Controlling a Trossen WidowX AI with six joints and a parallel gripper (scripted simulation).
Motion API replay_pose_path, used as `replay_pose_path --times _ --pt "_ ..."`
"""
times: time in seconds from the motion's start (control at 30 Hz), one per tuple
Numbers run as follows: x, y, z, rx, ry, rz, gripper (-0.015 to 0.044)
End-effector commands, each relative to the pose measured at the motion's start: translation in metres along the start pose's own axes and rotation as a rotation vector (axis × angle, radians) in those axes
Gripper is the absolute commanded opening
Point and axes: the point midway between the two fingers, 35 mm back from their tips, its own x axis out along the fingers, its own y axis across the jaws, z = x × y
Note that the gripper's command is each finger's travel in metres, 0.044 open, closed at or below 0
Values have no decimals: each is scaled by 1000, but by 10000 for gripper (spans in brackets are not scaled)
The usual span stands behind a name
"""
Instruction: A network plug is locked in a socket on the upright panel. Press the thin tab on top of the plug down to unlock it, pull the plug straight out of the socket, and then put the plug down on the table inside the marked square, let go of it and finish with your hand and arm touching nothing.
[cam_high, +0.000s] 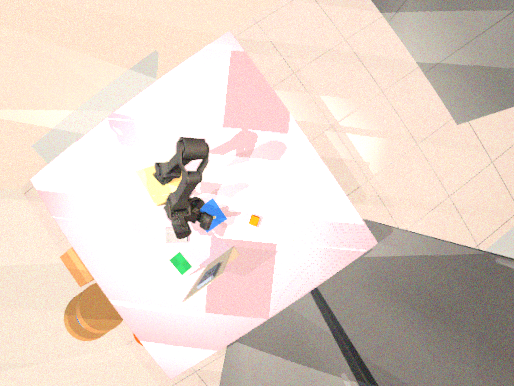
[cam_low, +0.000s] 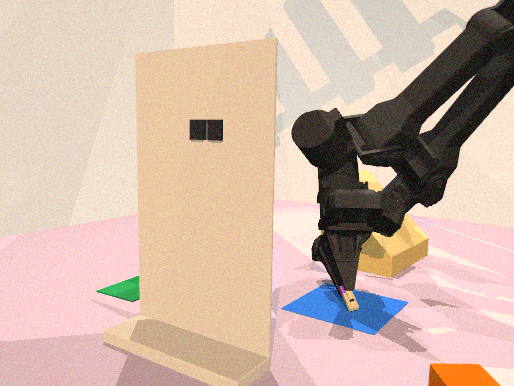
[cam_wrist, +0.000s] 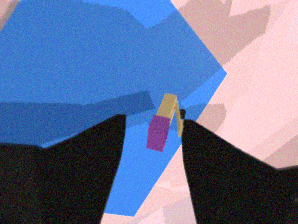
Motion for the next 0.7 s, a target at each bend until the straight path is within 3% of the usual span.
replay_pose_path --times 0.0,0.67 --pt "0 0 0 -1 0 0 156" --pt "-11 3 -2 0 5 10 156"
